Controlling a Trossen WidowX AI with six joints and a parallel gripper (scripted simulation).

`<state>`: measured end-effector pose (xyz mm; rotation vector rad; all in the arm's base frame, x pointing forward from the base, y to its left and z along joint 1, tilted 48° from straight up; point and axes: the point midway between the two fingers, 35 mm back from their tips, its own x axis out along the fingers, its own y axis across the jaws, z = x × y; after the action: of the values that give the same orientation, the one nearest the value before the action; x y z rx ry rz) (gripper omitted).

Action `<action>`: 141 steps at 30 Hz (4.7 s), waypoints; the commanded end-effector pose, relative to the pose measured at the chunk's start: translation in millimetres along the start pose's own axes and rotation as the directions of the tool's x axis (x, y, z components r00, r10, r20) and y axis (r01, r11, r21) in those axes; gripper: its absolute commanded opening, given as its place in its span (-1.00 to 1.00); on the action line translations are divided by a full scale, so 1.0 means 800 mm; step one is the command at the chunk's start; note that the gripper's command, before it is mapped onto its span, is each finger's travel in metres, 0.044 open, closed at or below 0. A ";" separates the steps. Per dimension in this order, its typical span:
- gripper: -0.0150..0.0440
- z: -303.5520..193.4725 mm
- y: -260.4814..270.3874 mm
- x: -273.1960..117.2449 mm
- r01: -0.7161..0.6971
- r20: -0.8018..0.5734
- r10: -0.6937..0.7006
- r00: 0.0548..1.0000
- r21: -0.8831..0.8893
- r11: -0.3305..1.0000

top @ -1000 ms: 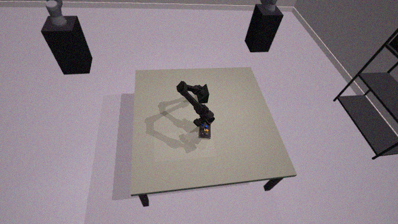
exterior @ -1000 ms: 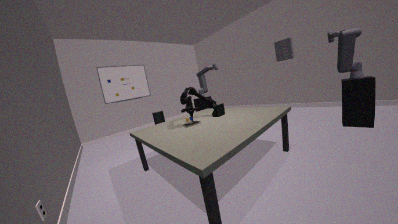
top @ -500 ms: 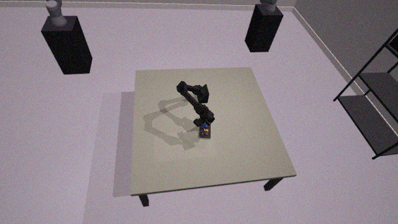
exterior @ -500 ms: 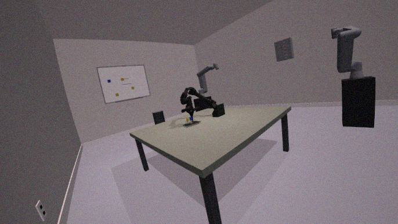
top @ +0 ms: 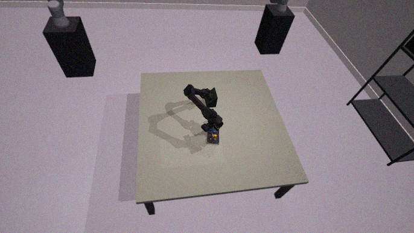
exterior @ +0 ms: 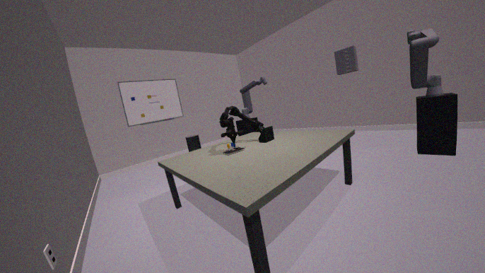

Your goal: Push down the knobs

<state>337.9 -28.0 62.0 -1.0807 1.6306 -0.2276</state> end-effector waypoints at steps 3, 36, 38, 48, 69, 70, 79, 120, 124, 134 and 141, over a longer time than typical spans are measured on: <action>-0.49 0.000 -0.002 0.003 0.004 -0.002 -0.004 1.000 0.003 1.000; -0.31 0.000 -0.002 -0.011 0.004 -0.003 -0.004 1.000 -0.001 1.000; -0.14 0.000 -0.002 -0.011 0.004 -0.003 -0.004 1.000 -0.001 1.000; -0.31 0.005 -0.010 -0.042 0.056 0.057 -0.049 0.997 -0.117 0.992; -0.49 0.035 -0.019 -0.051 0.055 0.042 -0.035 0.999 -0.745 0.665; -0.49 0.036 -0.020 -0.051 0.054 0.041 -0.035 0.999 -0.768 0.639; -0.49 0.048 -0.023 -0.054 0.042 0.034 -0.029 0.999 -0.927 0.373; -0.49 0.099 -0.029 -0.063 -0.002 0.002 -0.003 1.000 -0.530 -0.848; -0.49 0.099 -0.029 -0.064 -0.002 0.002 -0.003 1.000 -0.525 -0.851; -0.49 0.099 -0.029 -0.052 -0.002 0.002 -0.003 1.000 -0.525 -0.851; -0.49 0.099 -0.030 -0.038 -0.002 0.002 -0.003 1.000 -0.525 -0.851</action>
<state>416.9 14.7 70.1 -2.5626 1.0940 2.4770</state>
